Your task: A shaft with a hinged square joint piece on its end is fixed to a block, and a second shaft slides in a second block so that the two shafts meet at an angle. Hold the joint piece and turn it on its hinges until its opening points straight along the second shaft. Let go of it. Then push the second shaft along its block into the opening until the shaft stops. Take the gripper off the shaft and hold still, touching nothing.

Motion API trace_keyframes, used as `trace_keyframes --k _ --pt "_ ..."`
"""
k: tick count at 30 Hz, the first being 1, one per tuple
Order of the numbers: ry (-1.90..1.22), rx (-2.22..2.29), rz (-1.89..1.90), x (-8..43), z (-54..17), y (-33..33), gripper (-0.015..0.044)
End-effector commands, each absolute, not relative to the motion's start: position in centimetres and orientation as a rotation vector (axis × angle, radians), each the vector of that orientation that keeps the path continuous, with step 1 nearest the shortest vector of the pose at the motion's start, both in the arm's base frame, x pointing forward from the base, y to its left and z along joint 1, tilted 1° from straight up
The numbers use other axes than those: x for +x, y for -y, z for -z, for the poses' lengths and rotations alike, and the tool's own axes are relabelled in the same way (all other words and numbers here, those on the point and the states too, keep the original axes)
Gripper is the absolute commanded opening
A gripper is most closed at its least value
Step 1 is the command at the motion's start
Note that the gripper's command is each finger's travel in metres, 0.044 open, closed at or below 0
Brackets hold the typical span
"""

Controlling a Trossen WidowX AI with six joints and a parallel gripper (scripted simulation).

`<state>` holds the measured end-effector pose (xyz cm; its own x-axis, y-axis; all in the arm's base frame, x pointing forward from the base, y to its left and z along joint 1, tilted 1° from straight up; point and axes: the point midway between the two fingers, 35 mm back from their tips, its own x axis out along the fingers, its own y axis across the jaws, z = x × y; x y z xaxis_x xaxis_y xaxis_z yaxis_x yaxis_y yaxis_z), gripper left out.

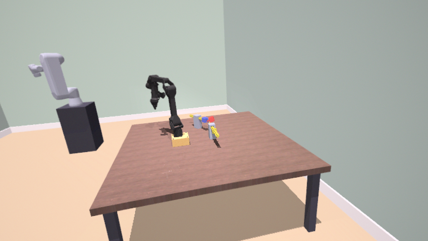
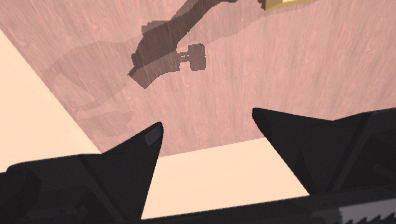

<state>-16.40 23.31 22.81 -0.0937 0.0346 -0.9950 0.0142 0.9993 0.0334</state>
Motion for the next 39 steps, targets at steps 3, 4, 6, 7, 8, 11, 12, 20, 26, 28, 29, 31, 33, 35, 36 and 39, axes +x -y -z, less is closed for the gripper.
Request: trace_keyframes --k 3,4,6,7,8,11,12,20,26,28,29,31,33,35,36,39 --pt "-1.647 0.086 -0.002 -10.3 -22.6 -28.3 0.0440" --pt "-1.648 0.092 0.001 -9.1 -22.5 -29.0 0.0440" --pt "-1.649 0.106 0.006 -6.6 -22.3 -30.1 0.0440" --pt "-1.650 0.113 0.009 -5.3 -22.3 -30.6 0.0440" --pt "-1.650 0.118 0.011 -4.3 -22.2 -30.9 0.0440" --pt "-1.635 0.134 0.009 -1.1 -22.1 -31.9 0.0440" --pt "-1.625 0.149 0.013 0.3 -22.0 -32.3 0.0440" --pt "-1.588 0.177 0.010 9.1 -21.6 -33.0 0.0440" --pt "-1.560 0.212 0.014 17.1 -21.2 -31.8 0.0440" --pt "-1.551 0.191 0.006 19.5 -21.0 -30.9 0.0440" --pt "-1.545 0.177 0.001 21.2 -20.9 -30.2 0.0440" --pt "-1.535 0.148 -0.009 24.3 -20.6 -28.6 0.0440" --pt "-1.526 0.118 -0.018 27.3 -20.3 -26.6 0.0440" --pt "-1.521 0.088 -0.026 30.2 -20.0 -24.3 0.0440" --pt "-1.518 0.073 -0.030 31.5 -19.9 -23.0 0.0440" --pt "-1.515 0.027 -0.043 35.3 -19.3 -18.8 0.0440"
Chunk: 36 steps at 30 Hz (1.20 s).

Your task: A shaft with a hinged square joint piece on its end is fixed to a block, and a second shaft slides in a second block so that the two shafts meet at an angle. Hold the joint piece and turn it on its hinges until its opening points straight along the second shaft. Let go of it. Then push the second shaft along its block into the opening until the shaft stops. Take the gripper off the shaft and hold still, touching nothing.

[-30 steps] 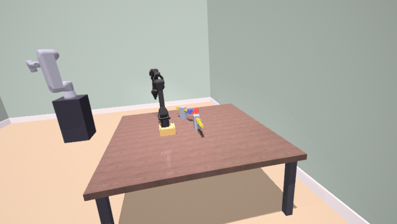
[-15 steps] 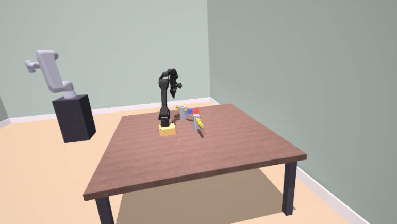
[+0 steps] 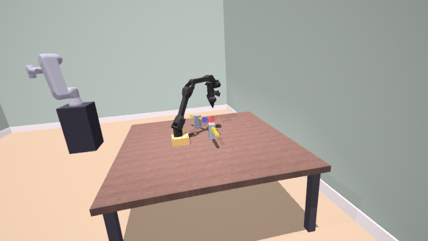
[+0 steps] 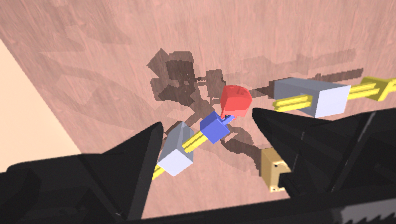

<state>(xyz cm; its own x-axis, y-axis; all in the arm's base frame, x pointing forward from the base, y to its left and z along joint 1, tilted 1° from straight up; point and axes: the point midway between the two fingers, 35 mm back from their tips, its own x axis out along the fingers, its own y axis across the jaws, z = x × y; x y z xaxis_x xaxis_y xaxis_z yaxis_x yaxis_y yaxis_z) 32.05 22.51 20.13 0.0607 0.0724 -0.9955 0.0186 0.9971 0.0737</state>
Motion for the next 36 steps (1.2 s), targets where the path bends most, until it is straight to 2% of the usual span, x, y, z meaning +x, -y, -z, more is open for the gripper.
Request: trace_keyframes --k 1,4,36 --pt "-1.515 0.012 -0.047 36.4 -19.2 -17.2 0.0440" --pt "-1.516 -0.010 -0.053 37.8 -18.9 -14.8 0.0440" --pt "-1.333 0.200 0.192 37.5 -17.1 -15.2 0.0440"
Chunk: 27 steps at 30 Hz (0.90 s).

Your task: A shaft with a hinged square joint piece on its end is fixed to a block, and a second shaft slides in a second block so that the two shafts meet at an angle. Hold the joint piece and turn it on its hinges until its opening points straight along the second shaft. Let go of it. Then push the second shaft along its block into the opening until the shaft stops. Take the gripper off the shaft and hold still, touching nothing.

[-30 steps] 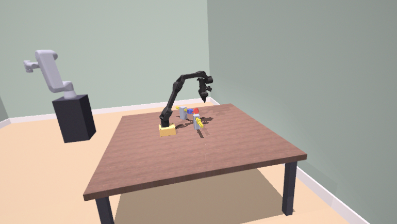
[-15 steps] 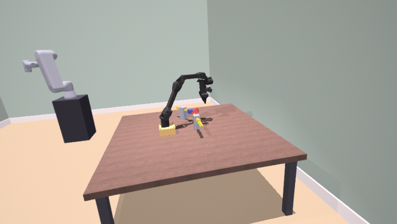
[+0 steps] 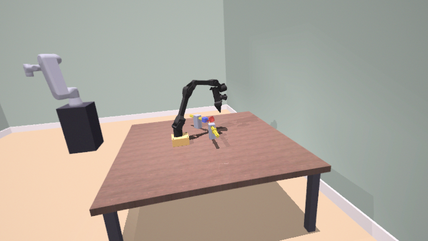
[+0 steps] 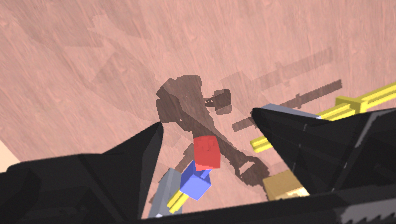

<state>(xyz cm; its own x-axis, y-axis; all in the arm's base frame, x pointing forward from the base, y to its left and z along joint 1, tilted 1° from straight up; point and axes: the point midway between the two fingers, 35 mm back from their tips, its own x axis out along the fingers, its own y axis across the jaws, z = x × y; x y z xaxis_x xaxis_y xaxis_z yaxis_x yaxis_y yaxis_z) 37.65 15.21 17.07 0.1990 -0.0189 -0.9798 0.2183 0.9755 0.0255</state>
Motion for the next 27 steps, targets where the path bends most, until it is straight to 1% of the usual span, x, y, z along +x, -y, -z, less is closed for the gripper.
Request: trace_keyframes --k 1,6,23,27 --pt "-1.329 0.206 0.197 37.5 -17.1 -15.2 0.0440" --pt "-1.328 0.207 0.199 37.5 -16.8 -15.2 0.0440" --pt "-1.328 0.207 0.199 37.8 -10.0 -15.5 0.0440" --pt "-1.328 0.207 0.199 37.8 -9.4 -15.4 0.0440"
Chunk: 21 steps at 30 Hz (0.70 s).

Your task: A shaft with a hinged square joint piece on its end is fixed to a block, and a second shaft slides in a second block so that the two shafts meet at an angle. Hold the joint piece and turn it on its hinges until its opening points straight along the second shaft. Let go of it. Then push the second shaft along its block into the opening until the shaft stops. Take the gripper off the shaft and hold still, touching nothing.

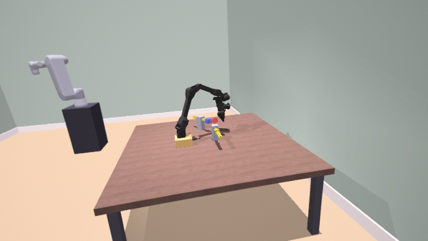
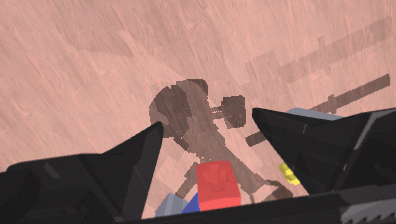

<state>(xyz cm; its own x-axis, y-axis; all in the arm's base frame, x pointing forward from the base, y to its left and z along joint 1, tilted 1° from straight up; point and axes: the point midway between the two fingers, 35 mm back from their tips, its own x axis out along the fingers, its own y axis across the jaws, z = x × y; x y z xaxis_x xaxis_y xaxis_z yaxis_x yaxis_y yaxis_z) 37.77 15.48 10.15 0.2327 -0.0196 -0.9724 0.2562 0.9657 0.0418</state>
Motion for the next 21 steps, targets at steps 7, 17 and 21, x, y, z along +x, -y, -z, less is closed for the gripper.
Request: trace_keyframes --k 7,17,21 --pt "-1.331 0.208 0.199 35.7 -9.3 -16.2 0.0440" --pt "-1.333 0.208 0.198 31.7 -9.0 -17.1 0.0440" --pt "-1.334 0.208 0.198 31.1 -8.9 -17.2 0.0440"
